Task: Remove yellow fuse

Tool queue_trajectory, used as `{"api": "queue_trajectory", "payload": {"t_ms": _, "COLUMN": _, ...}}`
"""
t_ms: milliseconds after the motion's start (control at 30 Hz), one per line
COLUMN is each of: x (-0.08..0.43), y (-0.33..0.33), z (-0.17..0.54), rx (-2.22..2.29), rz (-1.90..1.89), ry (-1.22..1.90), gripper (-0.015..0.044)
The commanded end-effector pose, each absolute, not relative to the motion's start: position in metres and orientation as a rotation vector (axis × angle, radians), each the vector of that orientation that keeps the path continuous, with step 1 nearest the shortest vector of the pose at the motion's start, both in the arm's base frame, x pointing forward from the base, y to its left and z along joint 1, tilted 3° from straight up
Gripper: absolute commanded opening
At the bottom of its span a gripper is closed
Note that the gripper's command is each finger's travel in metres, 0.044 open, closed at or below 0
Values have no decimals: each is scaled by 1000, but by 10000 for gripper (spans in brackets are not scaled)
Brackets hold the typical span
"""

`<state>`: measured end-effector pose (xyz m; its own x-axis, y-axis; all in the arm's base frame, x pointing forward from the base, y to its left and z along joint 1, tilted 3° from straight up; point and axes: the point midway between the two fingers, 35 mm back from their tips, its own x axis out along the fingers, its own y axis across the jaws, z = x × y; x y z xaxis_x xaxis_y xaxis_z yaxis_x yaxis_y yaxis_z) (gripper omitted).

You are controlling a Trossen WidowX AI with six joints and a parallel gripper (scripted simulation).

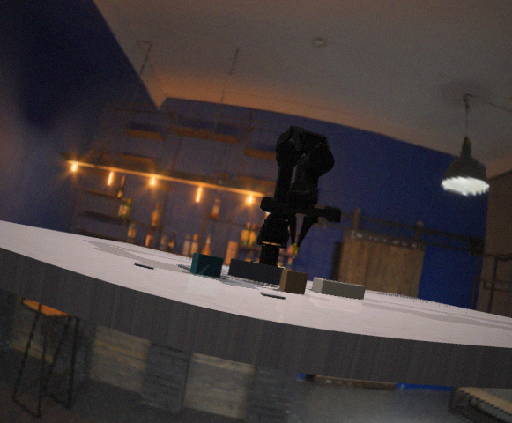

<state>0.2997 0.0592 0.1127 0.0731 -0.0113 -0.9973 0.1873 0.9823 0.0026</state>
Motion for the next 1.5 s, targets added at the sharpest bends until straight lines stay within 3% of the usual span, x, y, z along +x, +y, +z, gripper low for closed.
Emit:
{"api": "queue_trajectory", "payload": {"t_ms": 0, "x": 301, "y": 79, "z": 113, "rx": 142, "rz": -153, "ry": 1489, "gripper": 0}}
{"api": "queue_trajectory", "payload": {"t_ms": 633, "x": 281, "y": 179, "z": 110, "rx": 148, "rz": -147, "ry": 1490, "gripper": 0}}
{"api": "queue_trajectory", "payload": {"t_ms": 1467, "x": 283, "y": 180, "z": 76, "rx": 148, "rz": -147, "ry": 1490, "gripper": 0}}
